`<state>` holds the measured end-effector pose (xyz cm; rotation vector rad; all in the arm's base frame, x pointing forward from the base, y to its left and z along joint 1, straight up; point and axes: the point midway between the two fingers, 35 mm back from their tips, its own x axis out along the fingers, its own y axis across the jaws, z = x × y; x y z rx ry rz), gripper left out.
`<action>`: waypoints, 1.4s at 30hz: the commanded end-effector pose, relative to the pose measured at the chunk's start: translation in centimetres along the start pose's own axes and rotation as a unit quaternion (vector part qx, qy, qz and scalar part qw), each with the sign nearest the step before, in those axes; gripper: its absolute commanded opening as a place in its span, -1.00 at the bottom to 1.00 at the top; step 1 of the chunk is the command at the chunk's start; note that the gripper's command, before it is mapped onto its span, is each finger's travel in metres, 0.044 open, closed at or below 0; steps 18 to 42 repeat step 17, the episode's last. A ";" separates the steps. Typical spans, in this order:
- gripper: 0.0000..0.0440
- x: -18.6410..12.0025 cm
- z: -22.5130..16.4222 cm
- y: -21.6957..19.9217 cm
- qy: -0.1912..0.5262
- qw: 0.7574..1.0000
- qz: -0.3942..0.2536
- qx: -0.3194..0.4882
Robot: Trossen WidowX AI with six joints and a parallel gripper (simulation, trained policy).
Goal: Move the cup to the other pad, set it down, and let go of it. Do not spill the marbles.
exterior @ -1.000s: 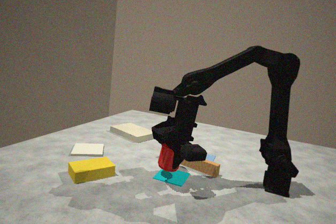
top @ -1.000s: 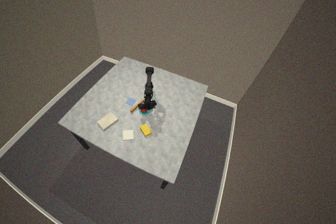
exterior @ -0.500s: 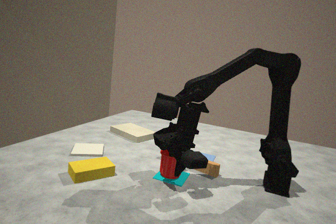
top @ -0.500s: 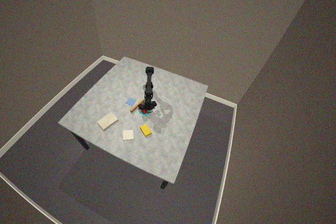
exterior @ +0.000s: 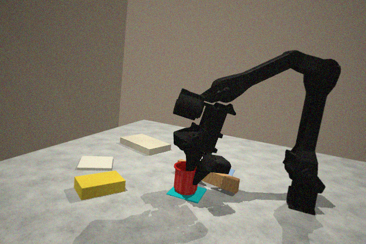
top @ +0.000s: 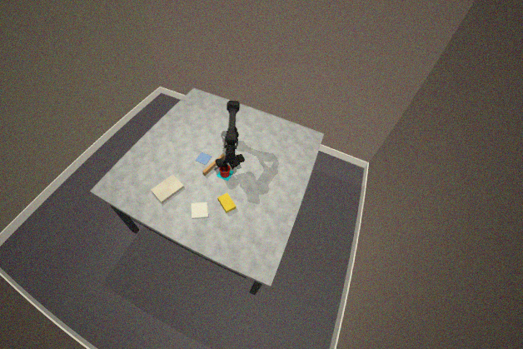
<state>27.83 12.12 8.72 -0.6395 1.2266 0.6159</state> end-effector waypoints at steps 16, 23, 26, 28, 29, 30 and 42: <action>0.34 -4.8 0.4 0.1 -0.069 0.998 -0.010 0.006; 0.40 -5.2 0.5 0.0 -0.074 0.997 -0.012 0.006; 0.40 -5.2 0.5 0.0 -0.074 0.997 -0.012 0.006; 0.40 -5.2 0.5 0.0 -0.074 0.997 -0.012 0.006; 0.40 -5.2 0.5 0.0 -0.074 0.997 -0.012 0.006; 0.40 -5.2 0.5 0.0 -0.074 0.997 -0.012 0.006; 0.40 -5.2 0.5 0.0 -0.074 0.997 -0.012 0.006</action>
